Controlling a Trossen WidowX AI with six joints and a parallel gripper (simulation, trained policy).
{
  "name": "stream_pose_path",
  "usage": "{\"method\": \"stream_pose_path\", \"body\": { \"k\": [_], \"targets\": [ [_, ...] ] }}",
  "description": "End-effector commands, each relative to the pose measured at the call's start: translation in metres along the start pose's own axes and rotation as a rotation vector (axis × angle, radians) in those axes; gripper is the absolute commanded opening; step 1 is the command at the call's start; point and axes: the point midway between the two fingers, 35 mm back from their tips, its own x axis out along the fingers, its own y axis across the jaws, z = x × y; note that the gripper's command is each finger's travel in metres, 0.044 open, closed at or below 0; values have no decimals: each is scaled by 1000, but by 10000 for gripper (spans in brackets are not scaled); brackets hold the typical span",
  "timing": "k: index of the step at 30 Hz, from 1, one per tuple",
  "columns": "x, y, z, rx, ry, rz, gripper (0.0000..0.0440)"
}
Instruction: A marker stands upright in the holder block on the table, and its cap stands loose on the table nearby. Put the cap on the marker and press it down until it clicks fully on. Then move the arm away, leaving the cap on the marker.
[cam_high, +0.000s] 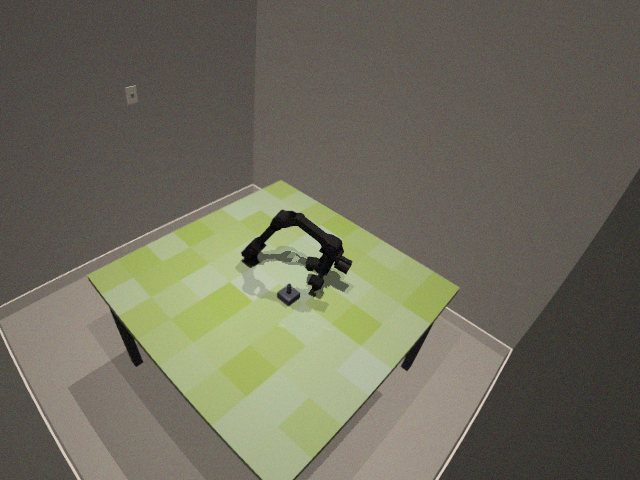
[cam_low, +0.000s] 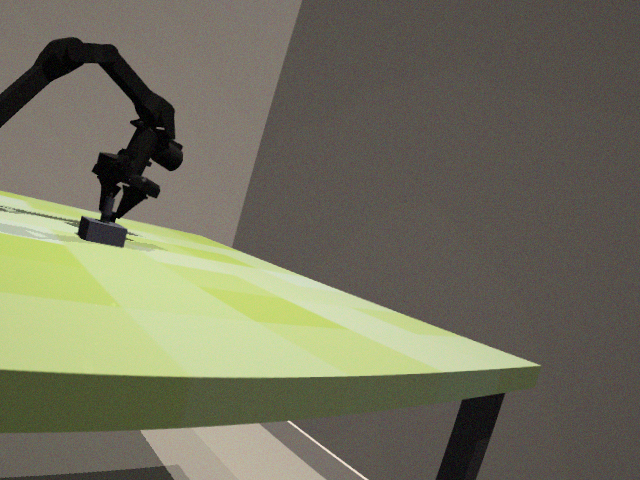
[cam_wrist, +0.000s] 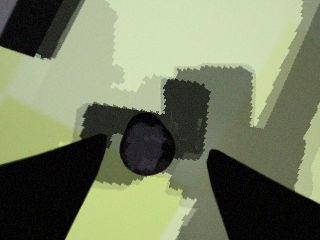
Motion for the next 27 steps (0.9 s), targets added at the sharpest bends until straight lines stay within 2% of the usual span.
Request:
{"method": "stream_pose_path", "body": {
  "k": [1, 7, 12, 14, 19, 27],
  "targets": [
    [15, 0, 2, -20, -27, -7, 291],
    [27, 1, 3, -47, -37, 3, 276],
    [32, 2, 5, -67, -41, 17, 240],
    [32, 3, 5, -74, -37, 23, 205],
    [21, 3, 6, -90, -15, 39, 77],
    [-8, 10, 5, -92, 50, 58, 85]
  ]
}}
